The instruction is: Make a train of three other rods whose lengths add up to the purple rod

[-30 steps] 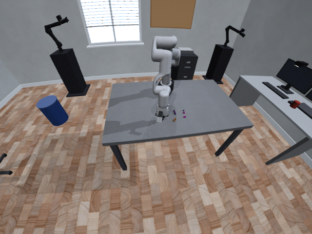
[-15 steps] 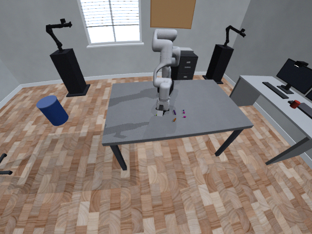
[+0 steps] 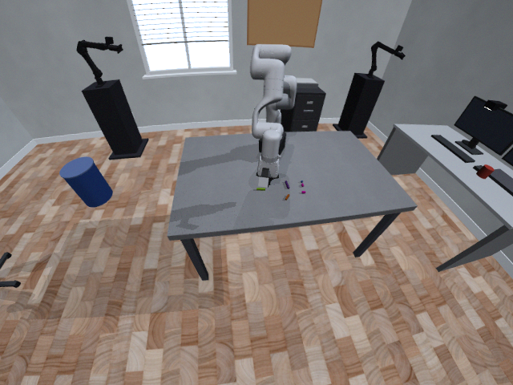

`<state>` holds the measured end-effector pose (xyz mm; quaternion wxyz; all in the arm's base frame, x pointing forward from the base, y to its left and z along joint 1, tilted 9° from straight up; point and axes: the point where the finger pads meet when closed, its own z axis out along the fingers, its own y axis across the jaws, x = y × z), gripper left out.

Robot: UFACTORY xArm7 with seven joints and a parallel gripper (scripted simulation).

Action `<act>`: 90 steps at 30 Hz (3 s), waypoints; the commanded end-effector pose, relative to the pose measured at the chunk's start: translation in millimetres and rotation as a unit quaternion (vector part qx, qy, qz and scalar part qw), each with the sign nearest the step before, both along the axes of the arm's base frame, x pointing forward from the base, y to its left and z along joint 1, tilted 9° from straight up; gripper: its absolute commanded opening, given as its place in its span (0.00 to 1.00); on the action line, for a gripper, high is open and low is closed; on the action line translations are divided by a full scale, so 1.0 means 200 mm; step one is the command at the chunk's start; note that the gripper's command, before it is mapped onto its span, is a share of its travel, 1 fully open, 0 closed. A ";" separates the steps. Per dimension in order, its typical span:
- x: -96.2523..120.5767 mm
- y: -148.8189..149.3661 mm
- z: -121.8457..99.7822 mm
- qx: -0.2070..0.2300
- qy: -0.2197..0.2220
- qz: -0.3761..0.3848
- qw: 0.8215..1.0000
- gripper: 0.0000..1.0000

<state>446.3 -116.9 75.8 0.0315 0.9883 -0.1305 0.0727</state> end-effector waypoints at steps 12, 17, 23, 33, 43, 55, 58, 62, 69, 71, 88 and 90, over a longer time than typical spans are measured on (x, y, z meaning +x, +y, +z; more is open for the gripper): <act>-0.26 0.32 -0.03 0.035 -0.016 -0.177 0.983 0.04; -0.38 0.41 -0.06 0.043 -0.021 -0.247 0.968 0.04; -0.52 0.47 -0.10 0.049 -0.028 -0.326 0.944 0.04; -0.59 0.49 -0.11 0.051 -0.033 -0.365 0.929 0.04; -0.59 0.49 -0.12 0.050 -0.033 -0.365 0.929 0.04; -0.58 0.48 -0.19 0.050 -0.033 -0.365 0.929 0.04; -0.57 0.48 -0.22 0.050 -0.033 -0.365 0.929 0.04; -0.57 0.47 -0.26 0.050 -0.033 -0.365 0.929 0.04; -0.56 0.47 -0.30 0.050 -0.033 -0.365 0.929 0.04; -0.56 0.47 -0.31 0.050 -0.033 -0.365 0.929 0.04; -0.54 0.46 -0.46 0.051 -0.033 -0.365 0.929 0.04; -0.54 0.46 -0.48 0.051 -0.033 -0.365 0.929 0.04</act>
